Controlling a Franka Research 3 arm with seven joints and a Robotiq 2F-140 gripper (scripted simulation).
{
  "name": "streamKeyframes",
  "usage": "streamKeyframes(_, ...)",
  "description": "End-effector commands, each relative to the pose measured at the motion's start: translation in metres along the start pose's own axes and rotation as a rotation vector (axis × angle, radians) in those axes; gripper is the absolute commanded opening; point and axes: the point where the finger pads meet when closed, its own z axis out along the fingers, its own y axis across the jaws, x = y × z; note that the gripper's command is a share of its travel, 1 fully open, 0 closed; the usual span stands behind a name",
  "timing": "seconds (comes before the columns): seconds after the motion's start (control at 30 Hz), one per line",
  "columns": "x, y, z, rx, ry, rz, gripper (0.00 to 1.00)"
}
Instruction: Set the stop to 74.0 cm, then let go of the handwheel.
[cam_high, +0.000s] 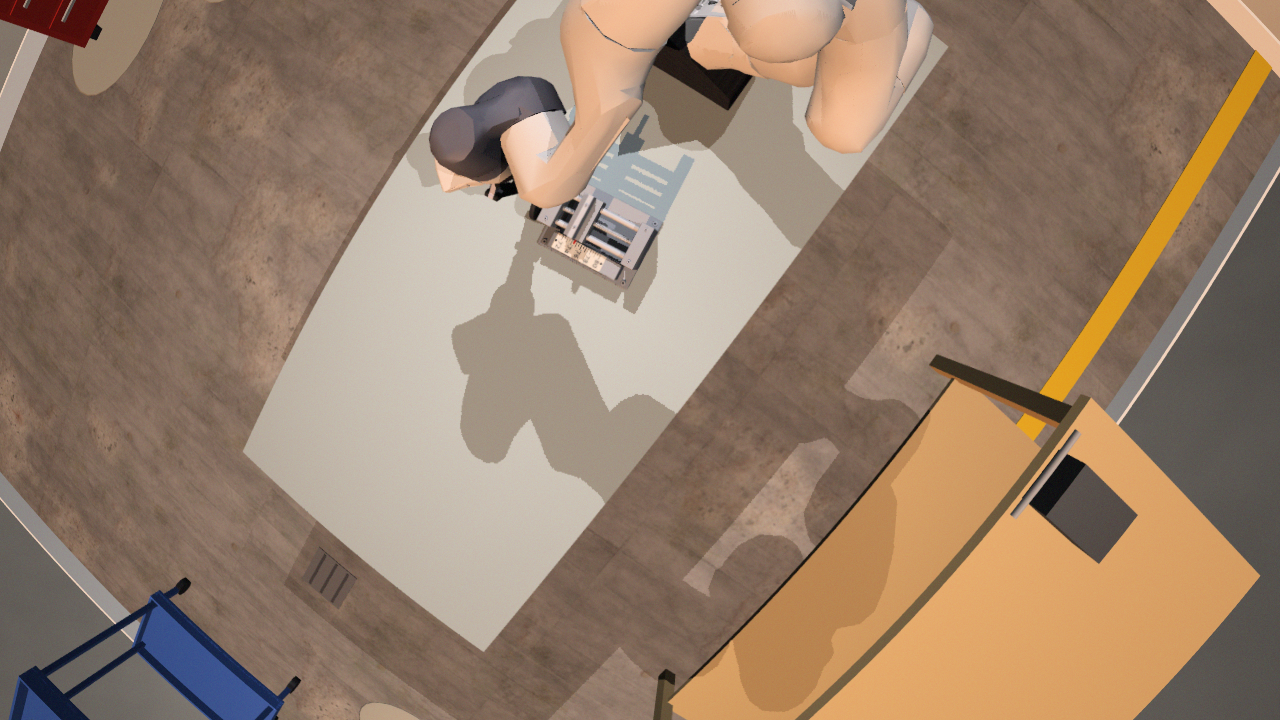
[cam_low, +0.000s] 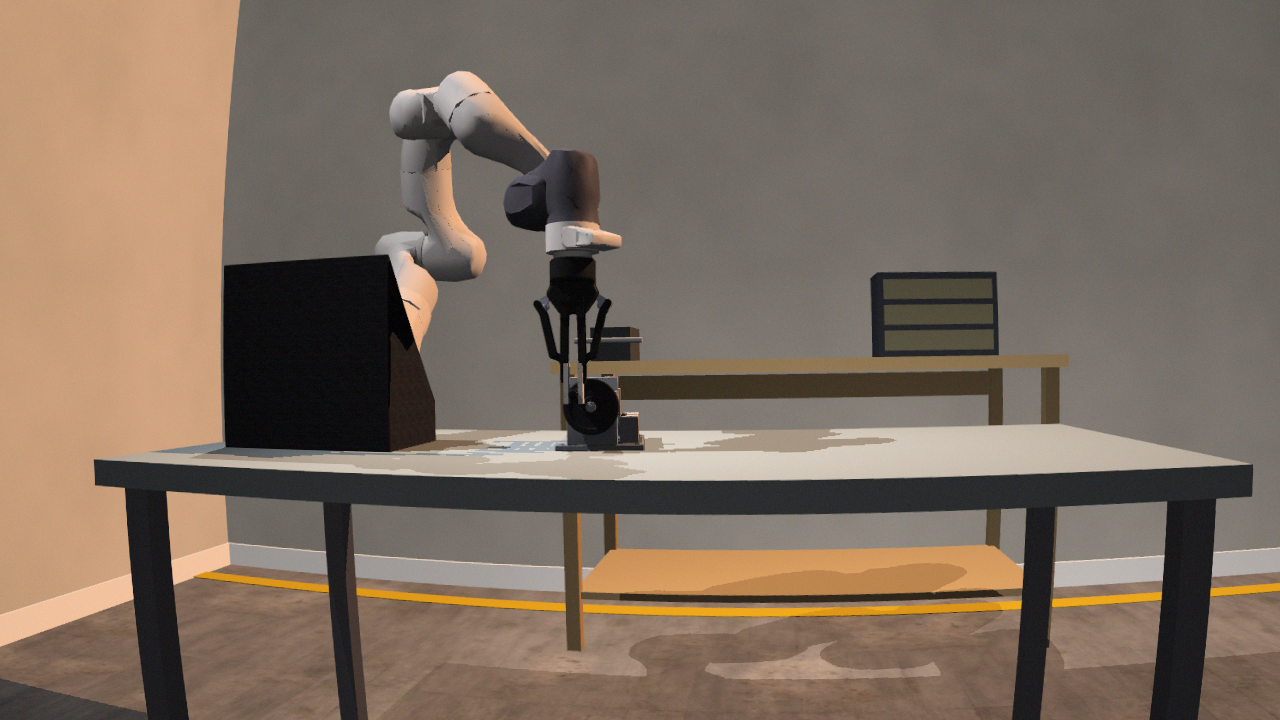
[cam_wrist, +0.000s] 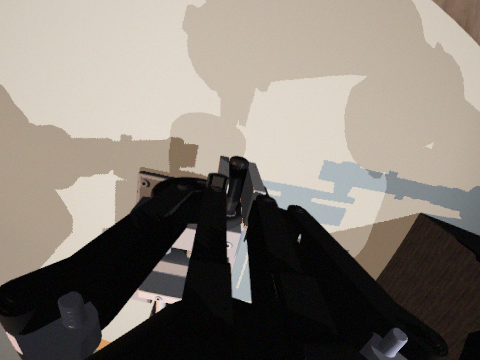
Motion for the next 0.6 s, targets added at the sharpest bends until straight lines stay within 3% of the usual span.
streamKeyframes(0.0,0.000,0.006,0.011,0.001,0.000,-0.006,0.04)
streamKeyframes(0.57,0.000,0.001,0.045,0.001,0.000,-0.006,0.04)
